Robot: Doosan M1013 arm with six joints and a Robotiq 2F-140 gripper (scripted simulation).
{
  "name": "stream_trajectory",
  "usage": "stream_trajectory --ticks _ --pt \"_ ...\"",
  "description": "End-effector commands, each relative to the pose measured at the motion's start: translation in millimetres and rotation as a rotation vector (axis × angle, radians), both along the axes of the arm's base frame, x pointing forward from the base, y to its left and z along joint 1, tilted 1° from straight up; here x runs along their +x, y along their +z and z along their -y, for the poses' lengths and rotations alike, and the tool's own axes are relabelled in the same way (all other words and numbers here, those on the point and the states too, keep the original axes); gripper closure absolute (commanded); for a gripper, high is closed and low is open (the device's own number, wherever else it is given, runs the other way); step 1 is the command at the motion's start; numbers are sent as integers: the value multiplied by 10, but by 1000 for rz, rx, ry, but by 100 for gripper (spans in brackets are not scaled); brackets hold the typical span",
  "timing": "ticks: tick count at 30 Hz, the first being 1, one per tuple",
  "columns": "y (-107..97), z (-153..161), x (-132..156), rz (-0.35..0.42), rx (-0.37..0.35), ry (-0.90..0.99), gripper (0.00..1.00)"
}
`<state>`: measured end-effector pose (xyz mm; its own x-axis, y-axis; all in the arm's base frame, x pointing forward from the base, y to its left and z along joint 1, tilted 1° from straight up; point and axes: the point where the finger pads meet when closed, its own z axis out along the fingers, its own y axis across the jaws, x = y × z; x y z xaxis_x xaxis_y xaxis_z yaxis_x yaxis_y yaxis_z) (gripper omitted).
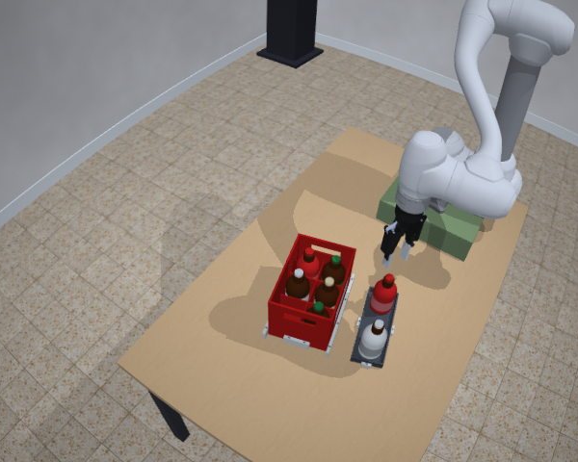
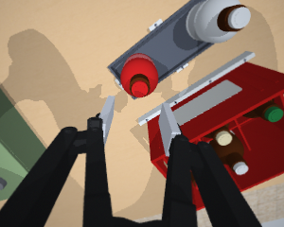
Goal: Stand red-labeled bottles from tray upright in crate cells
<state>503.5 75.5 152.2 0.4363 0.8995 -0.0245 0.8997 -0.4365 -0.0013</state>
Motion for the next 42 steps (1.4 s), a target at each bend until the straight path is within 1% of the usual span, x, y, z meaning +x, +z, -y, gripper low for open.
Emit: stream_trajectory --ticks 1,10,22,37,42 --pt "0 0 0 0 0 0 62" --pt "-12 0 0 0 0 0 62" --pt "-88 2 0 0 0 0 62" --pt "-294 6 -1 0 0 0 62" --pt "-335 7 -1 0 0 0 62"
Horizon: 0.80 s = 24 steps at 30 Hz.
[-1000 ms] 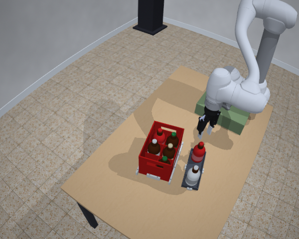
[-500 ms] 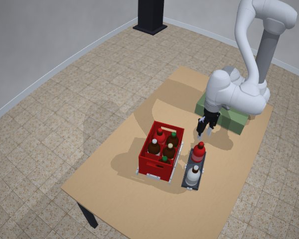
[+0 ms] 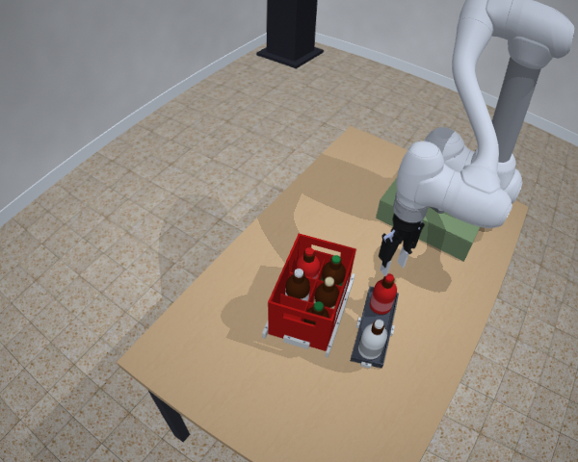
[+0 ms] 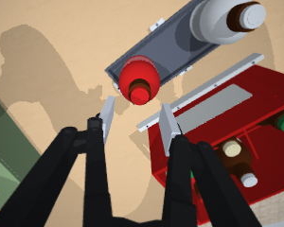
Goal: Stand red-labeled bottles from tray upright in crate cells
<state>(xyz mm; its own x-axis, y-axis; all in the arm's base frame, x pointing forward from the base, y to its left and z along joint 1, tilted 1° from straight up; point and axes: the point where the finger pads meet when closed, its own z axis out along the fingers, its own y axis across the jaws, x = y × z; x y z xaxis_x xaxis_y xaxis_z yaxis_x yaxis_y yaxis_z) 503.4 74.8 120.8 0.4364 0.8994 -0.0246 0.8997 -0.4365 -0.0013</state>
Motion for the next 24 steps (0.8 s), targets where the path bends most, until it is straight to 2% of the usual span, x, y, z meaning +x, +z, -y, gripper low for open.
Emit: stream_trajectory --ticks 1,12,24 --pt "-34 1 0 0 0 0 62" --pt "-134 3 0 0 0 0 62" --pt "-155 3 -1 0 0 0 62"
